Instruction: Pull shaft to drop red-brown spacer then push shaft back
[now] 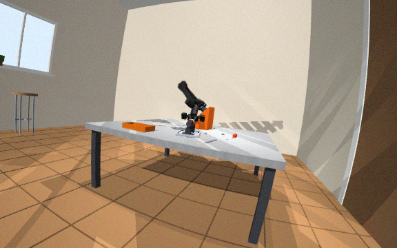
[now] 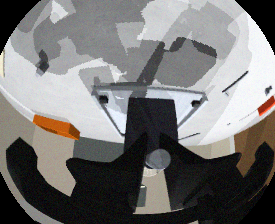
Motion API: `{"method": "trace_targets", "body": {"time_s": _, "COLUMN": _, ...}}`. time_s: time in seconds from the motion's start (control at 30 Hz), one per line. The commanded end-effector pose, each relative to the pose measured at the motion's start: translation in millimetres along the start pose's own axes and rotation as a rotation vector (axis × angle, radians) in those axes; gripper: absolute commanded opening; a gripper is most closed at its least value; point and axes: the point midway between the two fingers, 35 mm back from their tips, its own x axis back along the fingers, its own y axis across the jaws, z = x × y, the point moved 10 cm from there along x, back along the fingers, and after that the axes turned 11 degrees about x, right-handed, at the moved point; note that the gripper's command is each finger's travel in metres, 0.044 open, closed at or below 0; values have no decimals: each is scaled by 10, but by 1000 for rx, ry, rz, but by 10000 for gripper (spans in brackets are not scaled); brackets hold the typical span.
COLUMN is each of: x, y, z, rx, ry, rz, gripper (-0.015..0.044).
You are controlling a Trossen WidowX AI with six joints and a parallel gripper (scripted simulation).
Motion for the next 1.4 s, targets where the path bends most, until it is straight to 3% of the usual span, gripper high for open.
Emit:
{"method": "trace_targets", "body": {"time_s": 0.0, "x": 0, "y": 1, "z": -1, "rx": 0, "ry": -1, "rz": -1, "gripper": 6}}
{"method": "trace_targets", "body": {"time_s": 1.37, "x": 123, "y": -20, "z": -123, "rx": 6, "ry": -4, "rz": 4, "gripper": 0}}
